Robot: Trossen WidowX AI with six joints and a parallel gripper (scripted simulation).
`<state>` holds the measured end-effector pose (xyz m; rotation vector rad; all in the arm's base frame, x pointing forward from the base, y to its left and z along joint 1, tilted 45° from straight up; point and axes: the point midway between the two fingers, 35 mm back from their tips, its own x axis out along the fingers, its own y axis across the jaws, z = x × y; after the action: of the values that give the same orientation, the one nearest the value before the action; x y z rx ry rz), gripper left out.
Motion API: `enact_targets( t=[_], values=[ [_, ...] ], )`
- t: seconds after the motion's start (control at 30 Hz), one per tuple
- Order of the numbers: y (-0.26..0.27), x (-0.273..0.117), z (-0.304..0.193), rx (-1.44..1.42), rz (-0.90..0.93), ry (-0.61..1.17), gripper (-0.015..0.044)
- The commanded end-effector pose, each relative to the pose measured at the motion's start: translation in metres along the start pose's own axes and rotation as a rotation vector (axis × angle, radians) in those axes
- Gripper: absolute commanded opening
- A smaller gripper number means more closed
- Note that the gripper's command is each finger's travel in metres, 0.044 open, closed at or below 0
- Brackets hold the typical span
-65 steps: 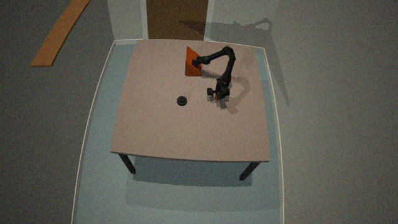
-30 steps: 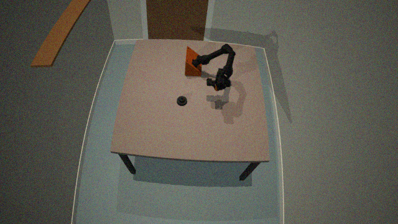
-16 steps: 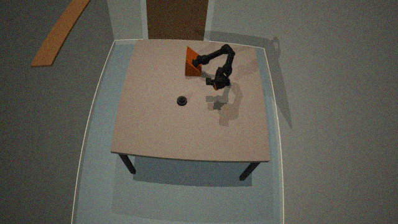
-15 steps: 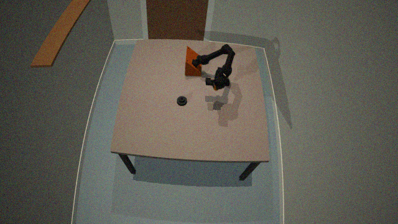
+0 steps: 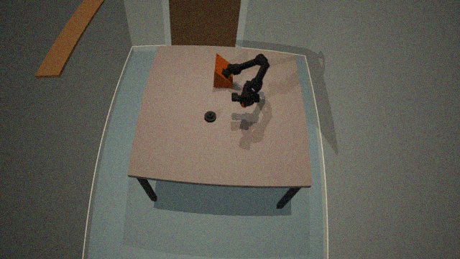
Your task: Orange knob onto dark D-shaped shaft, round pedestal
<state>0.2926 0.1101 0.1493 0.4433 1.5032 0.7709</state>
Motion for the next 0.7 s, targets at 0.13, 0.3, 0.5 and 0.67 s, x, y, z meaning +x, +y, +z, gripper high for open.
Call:
enact_targets(
  t=[0.13, 0.3, 0.5, 0.67],
  values=[
    [-0.026, 0.002, 0.011, -0.001, -0.009, -0.005, 0.0000],
    [-0.041, 0.004, 0.017, -0.002, -0.012, -0.005, 0.0000],
    [-0.059, 0.007, 0.022, -0.002, -0.014, -0.005, 0.0000],
    [-0.075, 0.010, 0.026, -0.002, -0.015, -0.005, 0.0000]
  ],
)
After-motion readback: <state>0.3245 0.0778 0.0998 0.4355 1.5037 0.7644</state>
